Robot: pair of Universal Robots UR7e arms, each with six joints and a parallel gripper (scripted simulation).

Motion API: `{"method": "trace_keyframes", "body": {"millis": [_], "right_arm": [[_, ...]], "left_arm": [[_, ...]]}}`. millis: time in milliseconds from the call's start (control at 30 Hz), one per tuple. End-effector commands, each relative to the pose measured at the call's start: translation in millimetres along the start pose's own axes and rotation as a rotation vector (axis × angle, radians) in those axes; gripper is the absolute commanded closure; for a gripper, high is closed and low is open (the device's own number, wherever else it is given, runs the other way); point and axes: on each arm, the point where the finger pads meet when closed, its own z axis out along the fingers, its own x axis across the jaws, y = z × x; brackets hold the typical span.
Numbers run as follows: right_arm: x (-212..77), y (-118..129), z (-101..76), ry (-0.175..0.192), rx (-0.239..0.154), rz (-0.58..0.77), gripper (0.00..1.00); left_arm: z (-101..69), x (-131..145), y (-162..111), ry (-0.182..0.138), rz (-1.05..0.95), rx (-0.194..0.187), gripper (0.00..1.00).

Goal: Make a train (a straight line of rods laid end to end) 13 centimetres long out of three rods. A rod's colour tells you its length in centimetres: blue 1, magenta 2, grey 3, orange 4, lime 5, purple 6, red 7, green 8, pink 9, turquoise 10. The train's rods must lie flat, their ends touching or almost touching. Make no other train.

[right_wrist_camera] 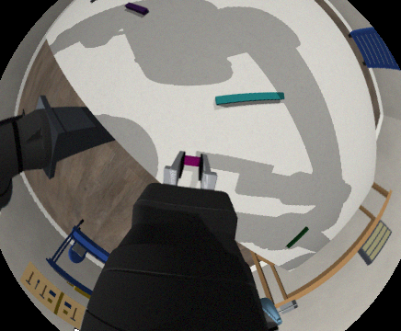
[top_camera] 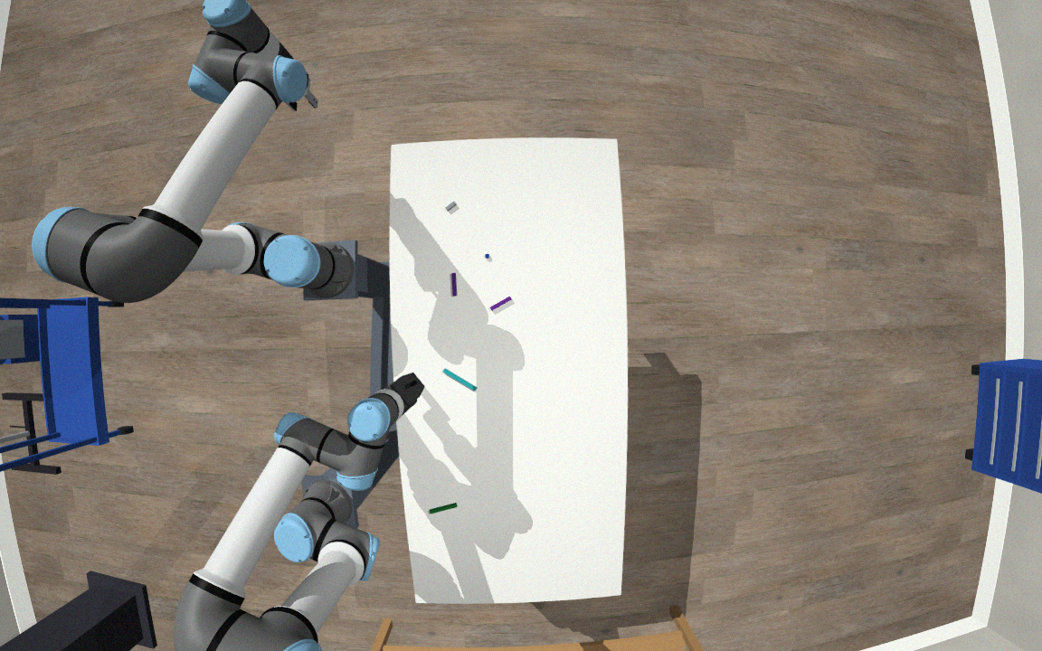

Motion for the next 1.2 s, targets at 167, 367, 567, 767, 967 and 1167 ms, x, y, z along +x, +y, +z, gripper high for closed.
{"method": "trace_keyframes", "body": {"millis": [167,367,567,767,967,1167], "right_arm": [[0,0,3.5,-0.001,0.001,0.000,0.60],[0,0,8.8,-0.001,0.001,0.000,0.60],[0,0,10.8,-0.001,0.001,0.000,0.60],[0,0,11.2,-0.001,0.001,0.000,0.60],[0,0,11.2,-0.001,0.001,0.000,0.60],[0,0,11.2,-0.001,0.001,0.000,0.60]], "left_arm": [[-0.4,0,0,0.000,0.000,-0.001,0.00],[-0.4,0,0,0.000,0.000,-0.001,0.00],[-0.4,0,0,0.000,0.000,-0.001,0.00],[-0.4,0,0,0.000,0.000,-0.001,0.00],[-0.4,0,0,0.000,0.000,-0.001,0.00],[-0.4,0,0,0.000,0.000,-0.001,0.00]]}}
